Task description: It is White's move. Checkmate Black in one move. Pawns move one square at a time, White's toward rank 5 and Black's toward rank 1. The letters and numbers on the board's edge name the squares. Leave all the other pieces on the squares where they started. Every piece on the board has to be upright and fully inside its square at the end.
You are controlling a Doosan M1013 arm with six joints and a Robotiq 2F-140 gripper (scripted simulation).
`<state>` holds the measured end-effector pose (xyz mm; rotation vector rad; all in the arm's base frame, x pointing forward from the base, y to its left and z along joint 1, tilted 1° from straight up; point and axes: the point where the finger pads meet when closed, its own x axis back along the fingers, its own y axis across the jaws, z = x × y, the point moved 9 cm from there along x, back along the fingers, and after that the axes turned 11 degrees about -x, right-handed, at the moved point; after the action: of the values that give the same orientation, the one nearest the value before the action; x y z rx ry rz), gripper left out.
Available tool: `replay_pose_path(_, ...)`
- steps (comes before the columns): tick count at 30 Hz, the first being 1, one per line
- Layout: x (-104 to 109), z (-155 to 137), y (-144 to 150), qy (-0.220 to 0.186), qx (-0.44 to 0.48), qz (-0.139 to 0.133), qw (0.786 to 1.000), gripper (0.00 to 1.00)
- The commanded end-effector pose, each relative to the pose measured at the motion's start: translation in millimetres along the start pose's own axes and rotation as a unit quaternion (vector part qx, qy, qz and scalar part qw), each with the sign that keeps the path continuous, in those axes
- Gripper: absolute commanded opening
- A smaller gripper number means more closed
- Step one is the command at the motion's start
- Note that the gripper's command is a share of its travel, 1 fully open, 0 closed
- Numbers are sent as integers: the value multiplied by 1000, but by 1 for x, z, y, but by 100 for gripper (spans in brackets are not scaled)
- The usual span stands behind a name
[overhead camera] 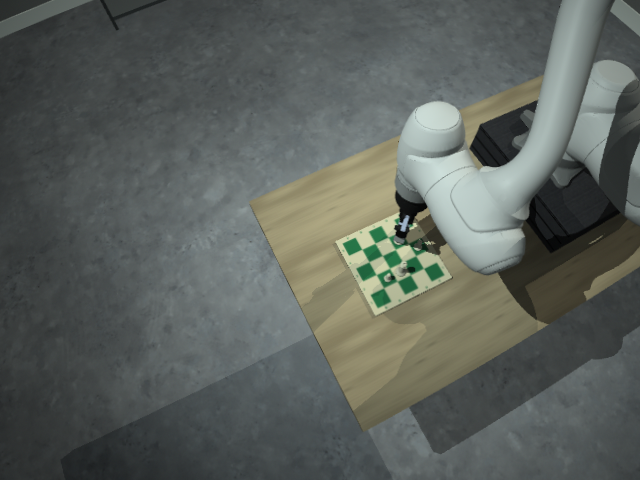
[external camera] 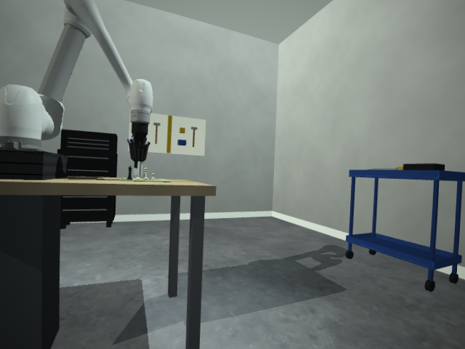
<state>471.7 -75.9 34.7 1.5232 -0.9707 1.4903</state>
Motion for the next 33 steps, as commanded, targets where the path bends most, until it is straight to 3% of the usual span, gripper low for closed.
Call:
replay_pose_path(1,0,0,0,0,0,0,1000,0)
replay_pose_path(15,0,0,0,0,0,0,1000,0)
replay_pose_path(22,0,0,0,0,0,0,1000,15)
replay_pose_path(26,0,0,0,0,0,0,1000,15)
replay_pose_path(30,0,0,0,0,0,0,1000,25)
replay_pose_path(33,0,0,0,0,0,0,1000,25)
